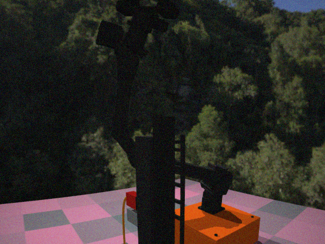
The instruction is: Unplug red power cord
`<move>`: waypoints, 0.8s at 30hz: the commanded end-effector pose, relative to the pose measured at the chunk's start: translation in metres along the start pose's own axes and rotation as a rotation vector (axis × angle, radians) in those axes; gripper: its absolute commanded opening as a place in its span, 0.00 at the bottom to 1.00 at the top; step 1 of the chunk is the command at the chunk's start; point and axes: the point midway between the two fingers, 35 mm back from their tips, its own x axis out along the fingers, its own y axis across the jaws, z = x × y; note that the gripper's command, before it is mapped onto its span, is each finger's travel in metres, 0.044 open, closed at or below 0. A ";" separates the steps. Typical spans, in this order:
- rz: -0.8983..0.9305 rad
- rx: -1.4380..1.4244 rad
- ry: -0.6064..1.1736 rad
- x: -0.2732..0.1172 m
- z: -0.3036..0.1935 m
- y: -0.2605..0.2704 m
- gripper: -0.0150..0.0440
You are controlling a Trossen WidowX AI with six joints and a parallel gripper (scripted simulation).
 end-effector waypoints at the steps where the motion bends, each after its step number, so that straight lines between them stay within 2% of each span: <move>1: 0.001 0.000 0.000 0.000 0.001 0.000 0.89; 9: 0.097 0.010 -0.012 0.017 0.044 0.012 0.53; 24: 0.374 0.052 0.092 0.051 0.122 0.089 0.53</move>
